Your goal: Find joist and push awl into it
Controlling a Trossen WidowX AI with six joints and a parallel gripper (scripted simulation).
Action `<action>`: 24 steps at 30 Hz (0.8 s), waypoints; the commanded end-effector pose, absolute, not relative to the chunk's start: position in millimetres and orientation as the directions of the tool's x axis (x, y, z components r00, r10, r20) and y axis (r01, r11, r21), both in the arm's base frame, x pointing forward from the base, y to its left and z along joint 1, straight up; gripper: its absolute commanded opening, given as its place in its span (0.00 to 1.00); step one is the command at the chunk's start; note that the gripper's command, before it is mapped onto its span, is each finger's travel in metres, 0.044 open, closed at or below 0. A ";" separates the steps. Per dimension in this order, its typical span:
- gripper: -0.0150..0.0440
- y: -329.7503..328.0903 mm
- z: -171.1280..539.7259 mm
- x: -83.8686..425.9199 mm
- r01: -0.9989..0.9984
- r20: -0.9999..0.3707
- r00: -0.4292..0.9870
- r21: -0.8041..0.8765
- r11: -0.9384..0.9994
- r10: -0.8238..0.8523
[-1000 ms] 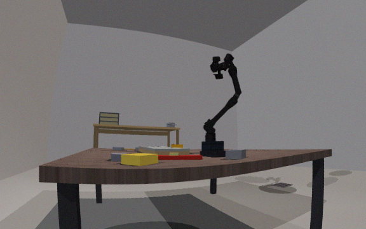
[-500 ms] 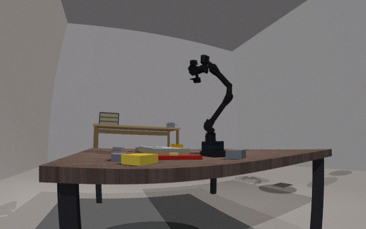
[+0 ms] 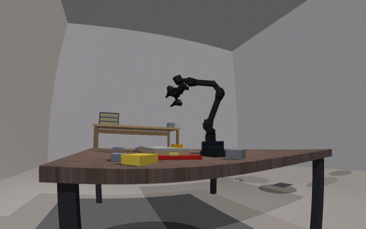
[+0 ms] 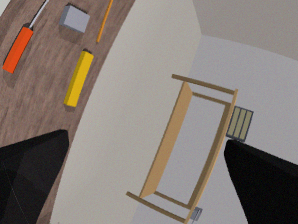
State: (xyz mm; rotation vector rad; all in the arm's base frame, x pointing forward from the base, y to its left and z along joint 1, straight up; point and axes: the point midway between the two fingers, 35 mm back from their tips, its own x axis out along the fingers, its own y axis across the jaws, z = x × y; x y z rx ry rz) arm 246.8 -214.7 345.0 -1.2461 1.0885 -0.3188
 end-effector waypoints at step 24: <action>1.00 -162.2 37.7 209.0 -0.102 -0.956 0.293 -0.017 0.995 0.013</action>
